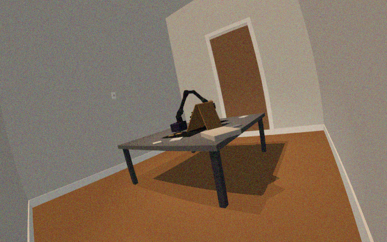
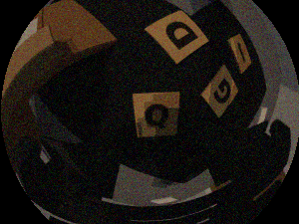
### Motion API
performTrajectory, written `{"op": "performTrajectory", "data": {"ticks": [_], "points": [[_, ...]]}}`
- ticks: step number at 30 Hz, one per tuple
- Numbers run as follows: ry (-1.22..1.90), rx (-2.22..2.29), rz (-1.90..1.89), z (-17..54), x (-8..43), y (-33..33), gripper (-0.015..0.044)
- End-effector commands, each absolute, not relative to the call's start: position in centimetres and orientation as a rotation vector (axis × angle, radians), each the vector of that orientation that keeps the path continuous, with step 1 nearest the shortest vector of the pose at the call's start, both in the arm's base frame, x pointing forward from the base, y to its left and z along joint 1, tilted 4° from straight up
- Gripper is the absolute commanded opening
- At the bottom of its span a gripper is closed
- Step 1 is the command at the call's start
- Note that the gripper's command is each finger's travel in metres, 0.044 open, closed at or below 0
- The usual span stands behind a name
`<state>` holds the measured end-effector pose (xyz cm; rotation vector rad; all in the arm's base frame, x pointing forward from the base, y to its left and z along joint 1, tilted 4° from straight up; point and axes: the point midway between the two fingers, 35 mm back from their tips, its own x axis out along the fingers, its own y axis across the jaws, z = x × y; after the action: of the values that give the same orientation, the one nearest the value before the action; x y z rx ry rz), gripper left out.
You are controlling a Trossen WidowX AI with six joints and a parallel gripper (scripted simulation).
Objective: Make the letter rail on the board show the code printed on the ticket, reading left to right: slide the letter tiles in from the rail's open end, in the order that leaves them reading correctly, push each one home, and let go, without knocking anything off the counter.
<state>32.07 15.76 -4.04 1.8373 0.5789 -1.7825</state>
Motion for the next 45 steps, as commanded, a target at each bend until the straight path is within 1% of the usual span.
{"op": "performTrajectory", "data": {"ticks": [1, 20, 36, 45], "points": [[0.569, 1.838, -1.785, -4.7, 32.07, 15.63, 0.034], [0.569, 1.838, -1.785, -5.66, 32.1, 15.57, 0.034], [0.569, 1.838, -1.785, -5.67, 32.06, 15.63, 0.0233], [0.569, 1.838, -1.785, -5.07, 31.95, 15.72, 0.0]]}}
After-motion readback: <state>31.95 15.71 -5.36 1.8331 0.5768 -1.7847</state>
